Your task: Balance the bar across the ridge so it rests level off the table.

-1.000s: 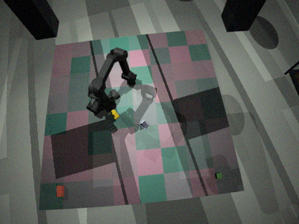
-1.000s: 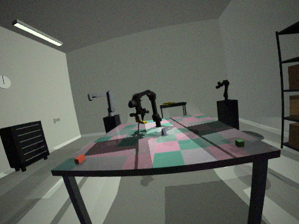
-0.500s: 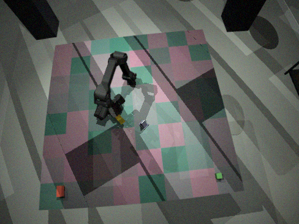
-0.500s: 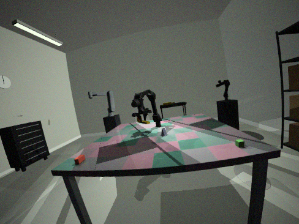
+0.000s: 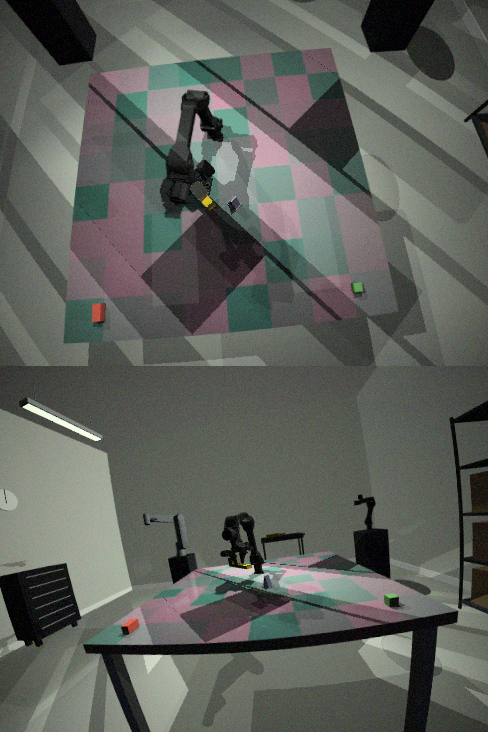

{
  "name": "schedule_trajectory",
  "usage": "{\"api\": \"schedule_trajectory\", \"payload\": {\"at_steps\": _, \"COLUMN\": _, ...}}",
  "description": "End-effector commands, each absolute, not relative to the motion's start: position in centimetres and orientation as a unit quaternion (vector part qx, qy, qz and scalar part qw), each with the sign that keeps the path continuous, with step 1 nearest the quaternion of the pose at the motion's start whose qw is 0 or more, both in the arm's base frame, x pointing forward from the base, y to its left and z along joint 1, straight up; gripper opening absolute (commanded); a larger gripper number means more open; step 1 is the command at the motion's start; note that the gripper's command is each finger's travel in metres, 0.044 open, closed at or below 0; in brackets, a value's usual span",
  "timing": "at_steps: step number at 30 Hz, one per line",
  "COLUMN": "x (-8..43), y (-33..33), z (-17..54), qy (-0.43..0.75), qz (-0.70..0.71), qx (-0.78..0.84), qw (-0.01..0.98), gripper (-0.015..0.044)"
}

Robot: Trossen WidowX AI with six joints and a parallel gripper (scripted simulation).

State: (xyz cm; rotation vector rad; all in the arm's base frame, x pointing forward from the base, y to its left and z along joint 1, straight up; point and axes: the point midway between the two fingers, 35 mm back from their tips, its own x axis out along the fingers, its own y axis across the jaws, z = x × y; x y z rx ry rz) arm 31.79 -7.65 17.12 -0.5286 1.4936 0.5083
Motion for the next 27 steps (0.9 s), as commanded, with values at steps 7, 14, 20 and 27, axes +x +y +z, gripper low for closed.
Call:
{"api": "schedule_trajectory", "payload": {"at_steps": 7, "x": 33.8, "y": -4.6, "z": 17.5, "qy": 0.657, "qz": 0.232, "qx": -0.242, "qw": 0.675, "gripper": 0.0000}}
{"api": "schedule_trajectory", "payload": {"at_steps": 14, "x": 34.9, "y": -2.3, "z": 17.4, "qy": 0.655, "qz": 0.238, "qx": -0.246, "qw": 0.674, "gripper": 0.0000}}
{"api": "schedule_trajectory", "payload": {"at_steps": 20, "x": 35.7, "y": -0.2, "z": 17.4, "qy": 0.653, "qz": 0.243, "qx": -0.250, "qw": 0.673, "gripper": 0.0000}}
{"api": "schedule_trajectory", "payload": {"at_steps": 27, "x": 36.4, "y": 2.3, "z": 17.3, "qy": 0.650, "qz": 0.248, "qx": -0.255, "qw": 0.671, "gripper": 0.0000}}
